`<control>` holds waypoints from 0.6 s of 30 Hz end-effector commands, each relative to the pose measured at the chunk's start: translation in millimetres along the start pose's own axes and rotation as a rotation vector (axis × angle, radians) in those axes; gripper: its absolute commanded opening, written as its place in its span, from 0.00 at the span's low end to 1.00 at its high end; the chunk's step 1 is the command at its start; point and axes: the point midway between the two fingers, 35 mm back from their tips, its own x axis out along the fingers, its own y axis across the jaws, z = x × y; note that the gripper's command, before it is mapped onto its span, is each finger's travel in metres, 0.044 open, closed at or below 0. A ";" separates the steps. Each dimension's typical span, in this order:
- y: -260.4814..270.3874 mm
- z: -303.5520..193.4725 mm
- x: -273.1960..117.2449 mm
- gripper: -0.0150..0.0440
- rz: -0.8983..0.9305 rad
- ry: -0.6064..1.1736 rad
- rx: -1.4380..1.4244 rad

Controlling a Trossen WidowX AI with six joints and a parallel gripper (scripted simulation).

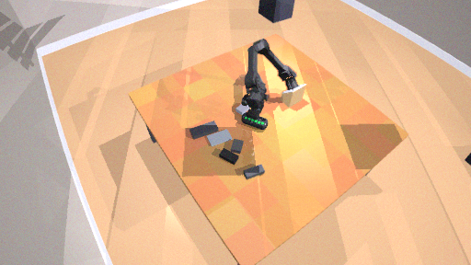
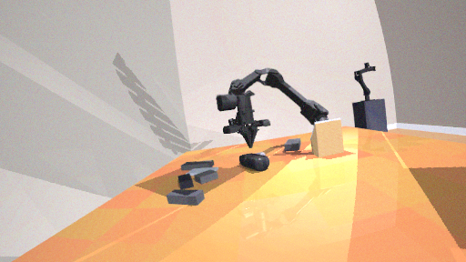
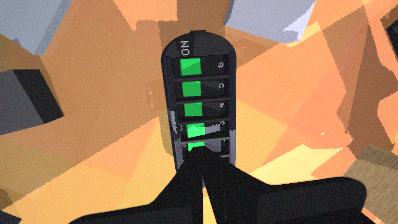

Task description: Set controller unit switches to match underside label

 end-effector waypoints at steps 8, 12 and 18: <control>1.7 -1.3 14.5 0.25 -0.016 -0.007 0.002; 1.7 -1.2 20.9 0.25 -0.016 -0.007 0.002; 1.3 -1.1 30.5 0.25 -0.016 -0.007 0.002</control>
